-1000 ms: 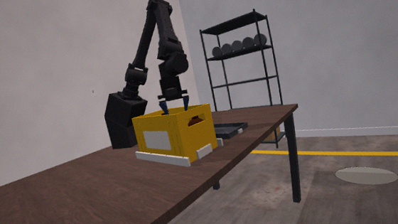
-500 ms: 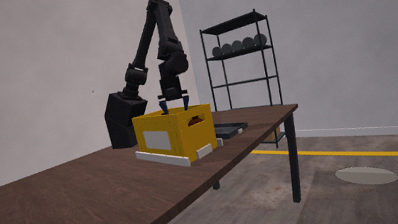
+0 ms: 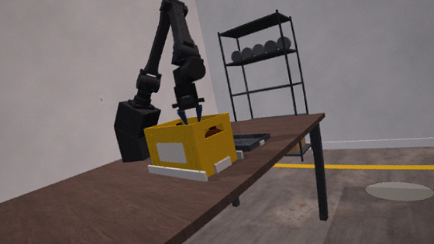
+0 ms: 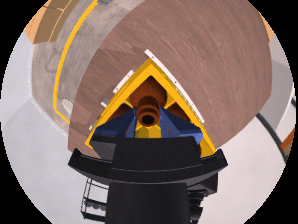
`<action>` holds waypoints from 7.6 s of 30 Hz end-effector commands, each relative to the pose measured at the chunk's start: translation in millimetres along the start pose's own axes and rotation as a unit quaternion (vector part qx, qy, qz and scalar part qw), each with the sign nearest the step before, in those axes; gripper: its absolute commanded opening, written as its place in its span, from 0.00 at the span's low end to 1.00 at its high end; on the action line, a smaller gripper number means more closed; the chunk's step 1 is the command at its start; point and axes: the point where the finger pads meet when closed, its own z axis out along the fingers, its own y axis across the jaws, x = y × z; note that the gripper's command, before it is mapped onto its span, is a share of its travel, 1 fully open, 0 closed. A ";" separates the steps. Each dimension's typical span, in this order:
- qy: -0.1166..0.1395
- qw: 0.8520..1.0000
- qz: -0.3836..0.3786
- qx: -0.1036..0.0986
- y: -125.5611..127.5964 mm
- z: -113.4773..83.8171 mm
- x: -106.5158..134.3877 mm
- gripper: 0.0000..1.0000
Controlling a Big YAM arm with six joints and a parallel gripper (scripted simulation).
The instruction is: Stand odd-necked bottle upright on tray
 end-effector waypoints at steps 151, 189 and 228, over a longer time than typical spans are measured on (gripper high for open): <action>-0.017 1.000 -0.006 -0.006 7.8 -59.4 -17.5 0.61; -0.002 1.000 -0.004 -0.001 5.2 -91.3 -8.9 0.00; 0.005 1.000 0.014 0.006 59.5 -80.0 56.7 0.61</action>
